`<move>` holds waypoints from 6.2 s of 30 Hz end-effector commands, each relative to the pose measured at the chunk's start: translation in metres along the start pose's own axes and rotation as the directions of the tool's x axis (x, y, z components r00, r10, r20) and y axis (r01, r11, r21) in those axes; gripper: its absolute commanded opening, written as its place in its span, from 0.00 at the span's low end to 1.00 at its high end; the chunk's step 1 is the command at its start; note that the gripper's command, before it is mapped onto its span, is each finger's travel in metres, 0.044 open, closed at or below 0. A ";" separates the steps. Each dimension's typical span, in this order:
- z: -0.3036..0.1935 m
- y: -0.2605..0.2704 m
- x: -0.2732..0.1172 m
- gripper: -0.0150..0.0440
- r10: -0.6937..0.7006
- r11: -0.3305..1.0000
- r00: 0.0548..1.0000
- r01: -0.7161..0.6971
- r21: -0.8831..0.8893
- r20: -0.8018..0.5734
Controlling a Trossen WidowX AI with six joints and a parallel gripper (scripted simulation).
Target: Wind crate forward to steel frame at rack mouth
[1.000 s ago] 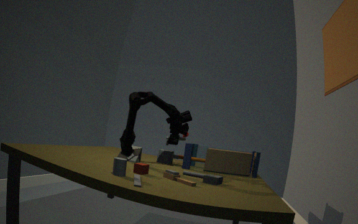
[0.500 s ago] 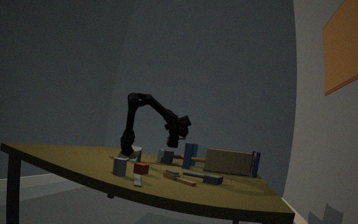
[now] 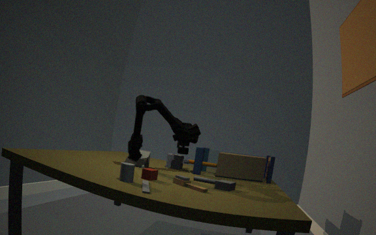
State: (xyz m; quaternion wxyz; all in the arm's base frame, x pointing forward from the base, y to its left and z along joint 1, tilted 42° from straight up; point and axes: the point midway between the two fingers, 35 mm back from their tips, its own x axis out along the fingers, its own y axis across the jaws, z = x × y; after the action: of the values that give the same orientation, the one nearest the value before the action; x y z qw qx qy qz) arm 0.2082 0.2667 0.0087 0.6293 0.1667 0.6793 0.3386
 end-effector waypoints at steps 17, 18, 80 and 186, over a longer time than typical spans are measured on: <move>-0.002 -0.001 0.009 0.25 0.083 0.997 0.997 -0.083 0.001 0.002; -0.003 -0.002 0.015 0.25 0.083 0.997 0.997 -0.083 0.001 0.002; -0.018 -0.044 0.058 0.25 0.112 0.993 0.994 -0.112 0.031 -0.005; -0.020 -0.056 0.060 0.66 0.104 0.994 0.994 -0.105 0.034 0.012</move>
State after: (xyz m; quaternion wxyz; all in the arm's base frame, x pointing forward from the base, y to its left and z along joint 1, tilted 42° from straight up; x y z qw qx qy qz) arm 0.1917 0.2602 -0.0741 0.6130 0.2136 0.6720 0.3566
